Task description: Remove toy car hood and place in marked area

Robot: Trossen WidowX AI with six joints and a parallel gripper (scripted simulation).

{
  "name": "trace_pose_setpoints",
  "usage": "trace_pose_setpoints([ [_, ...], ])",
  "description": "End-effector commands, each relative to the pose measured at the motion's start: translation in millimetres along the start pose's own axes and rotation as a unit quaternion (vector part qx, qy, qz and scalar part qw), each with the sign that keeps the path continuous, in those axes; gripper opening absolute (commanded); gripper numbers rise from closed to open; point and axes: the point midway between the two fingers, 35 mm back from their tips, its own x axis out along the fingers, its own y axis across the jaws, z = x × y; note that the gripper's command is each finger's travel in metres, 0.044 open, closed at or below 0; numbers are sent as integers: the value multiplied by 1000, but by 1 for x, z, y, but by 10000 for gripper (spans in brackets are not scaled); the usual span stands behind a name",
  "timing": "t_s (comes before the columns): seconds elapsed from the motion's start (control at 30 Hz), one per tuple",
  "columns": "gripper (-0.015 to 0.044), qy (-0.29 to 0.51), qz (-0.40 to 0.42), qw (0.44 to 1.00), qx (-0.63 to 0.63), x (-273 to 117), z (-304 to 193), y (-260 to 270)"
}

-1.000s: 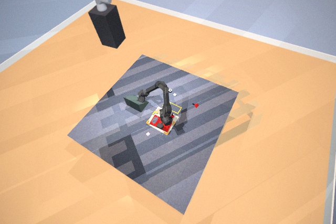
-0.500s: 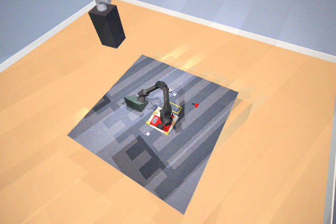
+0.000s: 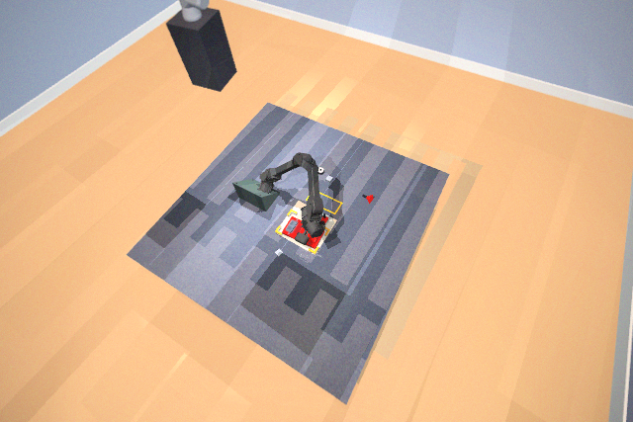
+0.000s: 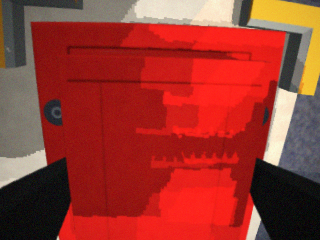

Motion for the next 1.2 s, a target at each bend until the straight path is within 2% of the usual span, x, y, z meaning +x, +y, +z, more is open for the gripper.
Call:
trace_pose_setpoints([
  [0.0,335,0,0,1000,0,0,0,0],
  [0.2,295,0,0,1000,0,0,0,0],
  [0.57,6,0,0,1000,0,-6,0,0],
  [1.17,0,0,-1,1000,0,-17,0,-1],
])
